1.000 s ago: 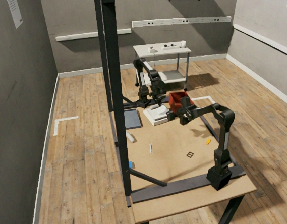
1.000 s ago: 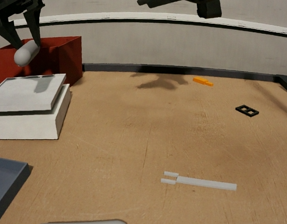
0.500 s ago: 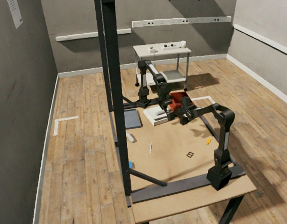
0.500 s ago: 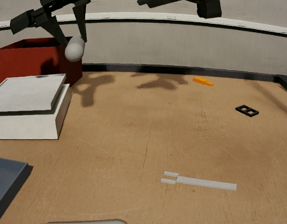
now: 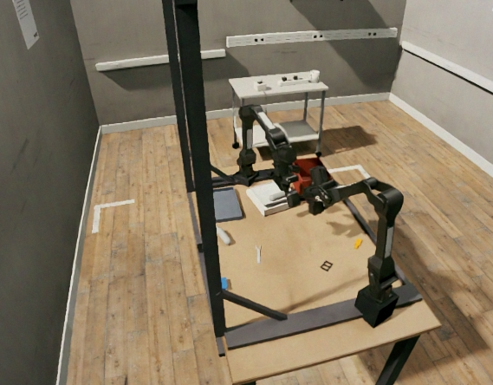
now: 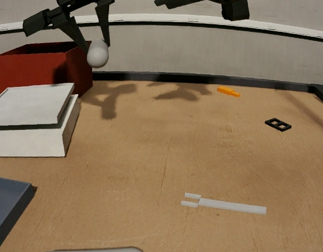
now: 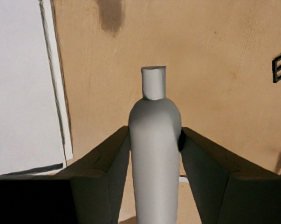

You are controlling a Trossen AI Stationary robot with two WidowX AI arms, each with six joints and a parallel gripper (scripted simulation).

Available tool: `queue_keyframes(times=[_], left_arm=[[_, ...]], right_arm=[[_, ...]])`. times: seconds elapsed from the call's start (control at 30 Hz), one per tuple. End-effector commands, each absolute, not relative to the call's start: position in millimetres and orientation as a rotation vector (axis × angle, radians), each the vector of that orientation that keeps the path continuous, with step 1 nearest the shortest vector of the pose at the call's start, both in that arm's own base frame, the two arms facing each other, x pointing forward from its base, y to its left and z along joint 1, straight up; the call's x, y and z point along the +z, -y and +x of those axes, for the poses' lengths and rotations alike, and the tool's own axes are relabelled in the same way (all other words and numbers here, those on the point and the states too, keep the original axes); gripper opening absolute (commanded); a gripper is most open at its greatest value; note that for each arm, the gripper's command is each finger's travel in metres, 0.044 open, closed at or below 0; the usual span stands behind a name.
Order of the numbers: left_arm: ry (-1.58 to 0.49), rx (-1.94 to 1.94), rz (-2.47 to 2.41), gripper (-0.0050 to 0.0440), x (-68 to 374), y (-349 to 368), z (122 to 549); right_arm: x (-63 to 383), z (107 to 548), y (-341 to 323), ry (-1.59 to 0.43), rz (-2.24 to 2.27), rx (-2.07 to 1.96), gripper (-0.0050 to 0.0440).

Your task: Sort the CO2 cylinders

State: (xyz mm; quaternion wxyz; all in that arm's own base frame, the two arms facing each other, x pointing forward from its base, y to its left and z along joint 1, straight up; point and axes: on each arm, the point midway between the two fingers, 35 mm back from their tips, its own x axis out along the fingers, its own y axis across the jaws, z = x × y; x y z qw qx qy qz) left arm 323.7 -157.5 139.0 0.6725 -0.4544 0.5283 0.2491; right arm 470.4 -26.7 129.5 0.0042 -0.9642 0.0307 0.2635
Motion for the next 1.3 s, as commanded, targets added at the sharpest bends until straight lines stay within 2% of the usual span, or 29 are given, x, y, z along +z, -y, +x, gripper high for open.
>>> queue_keyframes(times=[0.0,0.3,0.8,1.27], left_arm=[[-1.158,0.525,-1.049,-0.0050,156.6,159.3,329.5],[-1.176,0.462,-0.959,-0.0050,155.7,159.4,329.7],[-1.231,0.046,-0.369,-0.0050,152.8,159.3,329.5],[-1.194,-0.304,0.132,-0.0050,152.3,159.1,329.2]], right_arm=[[143.4,473.3,26.5,-0.099,-3.033,0.776,0.0440],[143.4,473.3,26.5,-0.099,-3.033,0.776,0.0440],[143.4,473.3,26.5,-0.099,-3.033,0.776,0.0440],[143.4,473.3,26.5,-0.099,-3.033,0.776,0.0440]])
